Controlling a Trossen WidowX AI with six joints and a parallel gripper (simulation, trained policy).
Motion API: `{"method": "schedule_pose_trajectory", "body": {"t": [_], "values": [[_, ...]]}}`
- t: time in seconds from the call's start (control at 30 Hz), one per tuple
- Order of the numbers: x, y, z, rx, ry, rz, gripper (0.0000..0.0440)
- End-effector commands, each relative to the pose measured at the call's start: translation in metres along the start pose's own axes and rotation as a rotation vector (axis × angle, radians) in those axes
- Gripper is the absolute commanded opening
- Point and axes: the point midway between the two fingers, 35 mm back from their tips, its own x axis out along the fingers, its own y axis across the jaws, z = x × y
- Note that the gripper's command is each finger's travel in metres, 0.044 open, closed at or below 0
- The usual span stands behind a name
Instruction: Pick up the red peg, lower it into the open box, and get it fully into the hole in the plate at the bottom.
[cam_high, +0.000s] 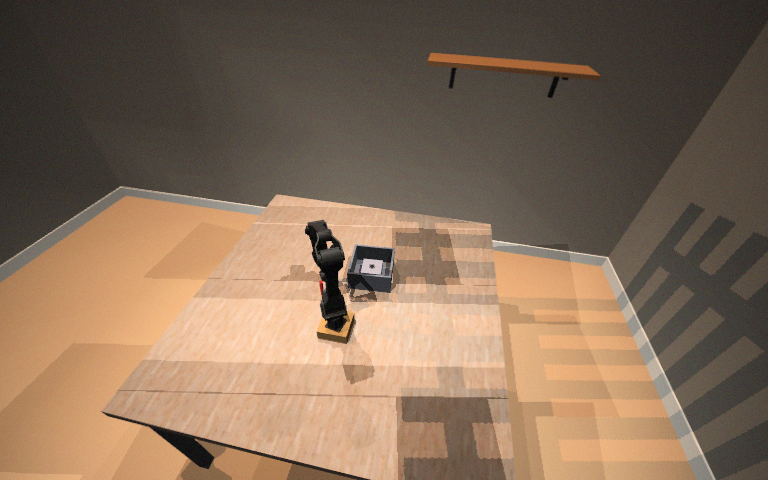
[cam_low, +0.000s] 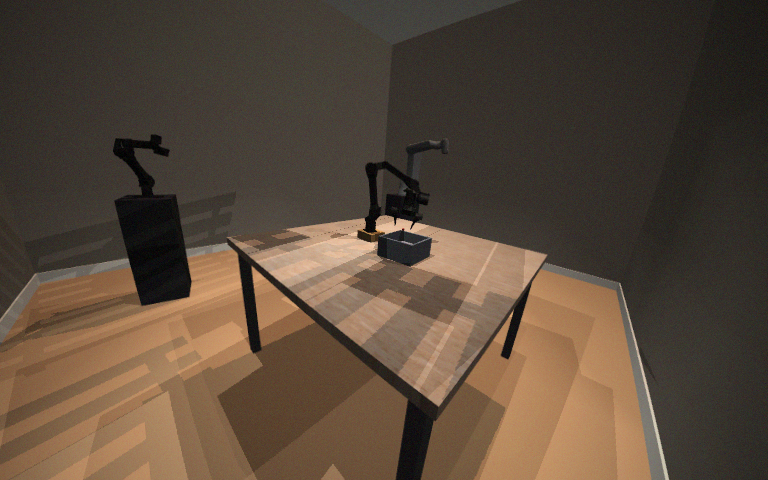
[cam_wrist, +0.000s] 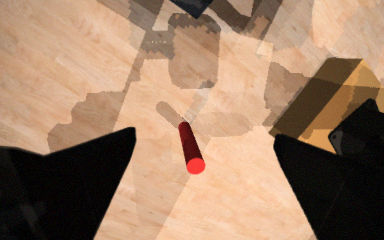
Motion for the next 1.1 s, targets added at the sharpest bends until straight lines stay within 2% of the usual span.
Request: {"method": "schedule_pose_trajectory", "body": {"t": [0.0,0.33,0.4,0.63,0.9,0.97,1.07], "values": [[0.012,0.003,-0.007,-0.01,0.003,0.002,0.044],[0.051,0.014,-0.019,-0.063,-0.011,0.045,0.0438],[0.057,0.015,-0.02,-0.077,-0.01,0.046,0.0425],[0.076,0.011,-0.024,-0.101,0.007,0.015,0.0252],[0.082,0.009,-0.025,-0.097,0.013,-0.034,0.0057],[0.083,0.009,-0.025,-0.099,0.013,-0.047,0.002],[0.073,0.015,-0.02,-0.108,-0.015,-0.026,0.0007]]}}
